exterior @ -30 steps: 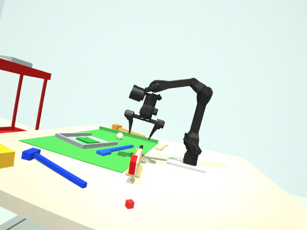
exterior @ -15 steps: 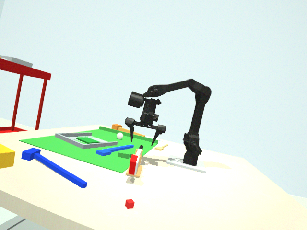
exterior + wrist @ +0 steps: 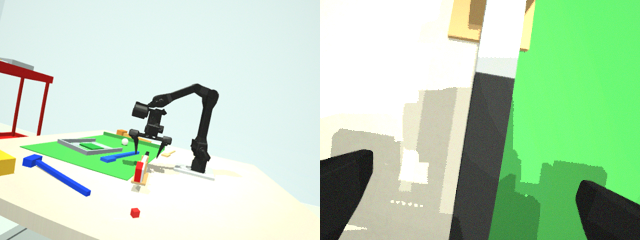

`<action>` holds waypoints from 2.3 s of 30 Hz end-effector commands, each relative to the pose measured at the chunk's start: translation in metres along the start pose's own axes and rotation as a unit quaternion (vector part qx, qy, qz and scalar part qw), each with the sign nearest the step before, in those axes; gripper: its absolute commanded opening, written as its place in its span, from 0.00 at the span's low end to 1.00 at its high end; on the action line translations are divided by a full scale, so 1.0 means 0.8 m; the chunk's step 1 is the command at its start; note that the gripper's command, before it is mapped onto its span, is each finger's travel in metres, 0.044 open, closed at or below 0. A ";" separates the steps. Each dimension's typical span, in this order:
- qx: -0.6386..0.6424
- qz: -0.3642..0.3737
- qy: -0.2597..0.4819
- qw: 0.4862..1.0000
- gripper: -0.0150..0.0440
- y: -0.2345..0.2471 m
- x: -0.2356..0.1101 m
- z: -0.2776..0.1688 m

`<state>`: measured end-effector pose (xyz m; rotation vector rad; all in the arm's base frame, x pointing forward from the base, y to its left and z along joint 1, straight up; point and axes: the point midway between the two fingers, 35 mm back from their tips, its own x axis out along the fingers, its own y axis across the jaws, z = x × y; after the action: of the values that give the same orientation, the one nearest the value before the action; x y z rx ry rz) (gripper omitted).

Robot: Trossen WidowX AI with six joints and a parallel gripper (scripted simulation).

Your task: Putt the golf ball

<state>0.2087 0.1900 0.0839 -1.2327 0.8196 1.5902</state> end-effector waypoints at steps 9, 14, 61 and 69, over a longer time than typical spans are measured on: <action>0.002 0.002 0.003 1.000 1.00 0.002 0.021 -0.007; 0.002 0.002 0.003 1.000 1.00 0.002 0.030 -0.010; 0.000 0.001 0.000 1.000 0.25 -0.003 -0.076 0.022; 0.013 0.000 0.006 1.000 0.25 -0.003 -0.084 0.017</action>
<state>0.2082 0.1876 0.1543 -1.2369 0.8263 1.5842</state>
